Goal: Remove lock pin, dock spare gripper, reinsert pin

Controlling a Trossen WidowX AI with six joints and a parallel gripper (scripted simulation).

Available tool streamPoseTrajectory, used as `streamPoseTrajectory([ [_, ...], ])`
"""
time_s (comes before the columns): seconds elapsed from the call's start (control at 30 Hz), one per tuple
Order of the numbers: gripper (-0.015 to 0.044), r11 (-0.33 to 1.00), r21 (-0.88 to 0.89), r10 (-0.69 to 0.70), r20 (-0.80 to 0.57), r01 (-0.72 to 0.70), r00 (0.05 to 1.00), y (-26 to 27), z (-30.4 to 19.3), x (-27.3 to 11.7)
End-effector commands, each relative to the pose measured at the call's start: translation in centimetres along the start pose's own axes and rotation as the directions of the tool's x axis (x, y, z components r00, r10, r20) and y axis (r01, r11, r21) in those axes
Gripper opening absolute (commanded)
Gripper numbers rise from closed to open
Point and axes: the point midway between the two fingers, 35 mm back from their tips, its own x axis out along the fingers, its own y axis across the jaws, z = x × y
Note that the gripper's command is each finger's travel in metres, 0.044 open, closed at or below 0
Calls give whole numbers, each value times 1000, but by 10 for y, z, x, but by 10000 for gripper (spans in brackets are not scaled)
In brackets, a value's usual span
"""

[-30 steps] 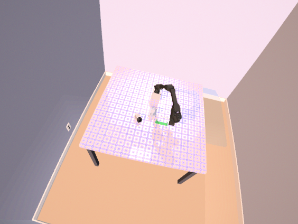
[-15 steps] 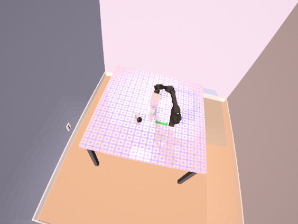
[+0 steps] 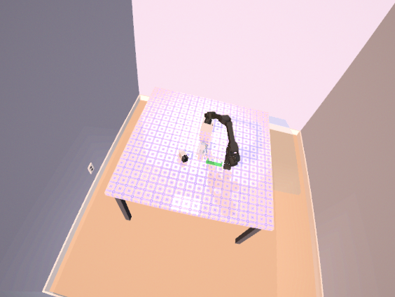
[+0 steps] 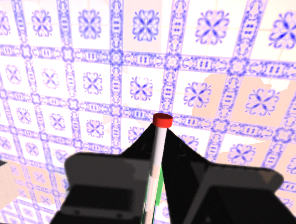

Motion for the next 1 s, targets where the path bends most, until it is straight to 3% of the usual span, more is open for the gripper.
streamPoseTrajectory([
  [0.0,0,1000,-3,2,-1,-2,1000,0,-1,6],
  [0.97,0,1000,-5,-4,1,4,1000,-4,-4,32],
])
